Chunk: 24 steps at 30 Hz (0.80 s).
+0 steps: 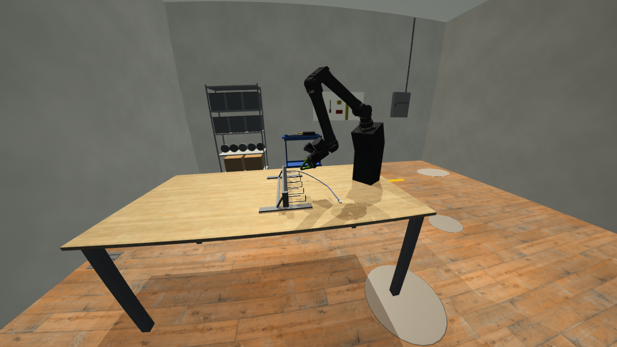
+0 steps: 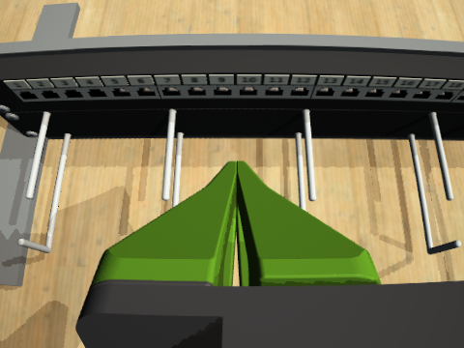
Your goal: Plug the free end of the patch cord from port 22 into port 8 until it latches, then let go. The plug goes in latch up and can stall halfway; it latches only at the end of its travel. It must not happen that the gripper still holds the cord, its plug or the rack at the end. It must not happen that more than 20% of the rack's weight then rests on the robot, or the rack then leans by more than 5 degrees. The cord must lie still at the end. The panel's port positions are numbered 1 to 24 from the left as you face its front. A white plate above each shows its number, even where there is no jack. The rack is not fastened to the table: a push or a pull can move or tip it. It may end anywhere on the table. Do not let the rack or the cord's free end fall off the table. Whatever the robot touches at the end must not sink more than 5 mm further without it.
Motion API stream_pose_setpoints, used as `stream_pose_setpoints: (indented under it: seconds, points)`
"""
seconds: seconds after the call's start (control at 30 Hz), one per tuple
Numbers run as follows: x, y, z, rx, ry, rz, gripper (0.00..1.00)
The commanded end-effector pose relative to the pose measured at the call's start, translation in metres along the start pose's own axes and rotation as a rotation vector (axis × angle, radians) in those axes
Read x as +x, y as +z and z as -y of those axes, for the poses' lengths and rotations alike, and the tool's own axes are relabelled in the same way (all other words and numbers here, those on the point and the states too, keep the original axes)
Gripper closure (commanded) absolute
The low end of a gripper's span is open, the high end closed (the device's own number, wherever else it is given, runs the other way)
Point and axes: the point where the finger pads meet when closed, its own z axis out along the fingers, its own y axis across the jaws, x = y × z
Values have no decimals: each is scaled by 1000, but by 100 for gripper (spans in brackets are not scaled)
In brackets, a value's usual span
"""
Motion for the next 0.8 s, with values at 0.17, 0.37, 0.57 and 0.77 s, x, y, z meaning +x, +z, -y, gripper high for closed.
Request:
stream_pose_setpoints:
  seconds: [0.17,0.37,0.57,0.77]
  points:
    - [6,51,9,16,-16,-15,100]
    - [2,63,3,8,-17,-7,100]
    - [-3,61,0,2,-17,2,100]
    - [-7,59,-3,-3,-17,6,100]
